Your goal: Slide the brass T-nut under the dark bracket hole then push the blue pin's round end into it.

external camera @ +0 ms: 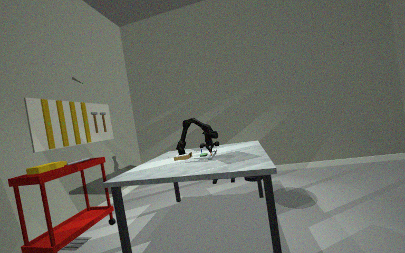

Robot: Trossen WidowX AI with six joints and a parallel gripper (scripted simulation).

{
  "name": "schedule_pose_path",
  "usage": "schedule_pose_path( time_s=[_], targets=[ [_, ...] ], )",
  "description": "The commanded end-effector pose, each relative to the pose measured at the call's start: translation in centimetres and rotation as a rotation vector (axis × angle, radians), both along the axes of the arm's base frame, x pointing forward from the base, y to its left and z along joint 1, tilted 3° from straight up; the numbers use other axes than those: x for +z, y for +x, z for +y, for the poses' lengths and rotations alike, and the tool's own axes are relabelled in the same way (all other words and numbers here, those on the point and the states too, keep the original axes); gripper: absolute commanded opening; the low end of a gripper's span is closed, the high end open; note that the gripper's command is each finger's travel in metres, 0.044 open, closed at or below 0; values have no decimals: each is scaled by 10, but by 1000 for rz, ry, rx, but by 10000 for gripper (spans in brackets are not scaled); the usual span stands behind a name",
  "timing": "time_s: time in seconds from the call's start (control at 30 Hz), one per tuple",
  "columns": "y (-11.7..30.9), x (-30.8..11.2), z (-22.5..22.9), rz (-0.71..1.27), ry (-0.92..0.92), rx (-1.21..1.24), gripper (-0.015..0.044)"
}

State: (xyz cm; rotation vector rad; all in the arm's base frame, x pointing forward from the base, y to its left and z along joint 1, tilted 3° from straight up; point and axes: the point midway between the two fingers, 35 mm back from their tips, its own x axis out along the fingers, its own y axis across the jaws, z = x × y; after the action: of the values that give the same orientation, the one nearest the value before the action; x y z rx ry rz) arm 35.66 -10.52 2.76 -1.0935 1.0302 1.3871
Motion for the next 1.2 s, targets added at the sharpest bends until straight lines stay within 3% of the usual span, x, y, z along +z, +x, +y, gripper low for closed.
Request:
schedule_pose_path(
  time_s=[0.0,1.17],
  targets=[
    [-2,0,8,1,6,-3,-150],
    [-6,-1,57,1,11,-3,-150]
  ],
)
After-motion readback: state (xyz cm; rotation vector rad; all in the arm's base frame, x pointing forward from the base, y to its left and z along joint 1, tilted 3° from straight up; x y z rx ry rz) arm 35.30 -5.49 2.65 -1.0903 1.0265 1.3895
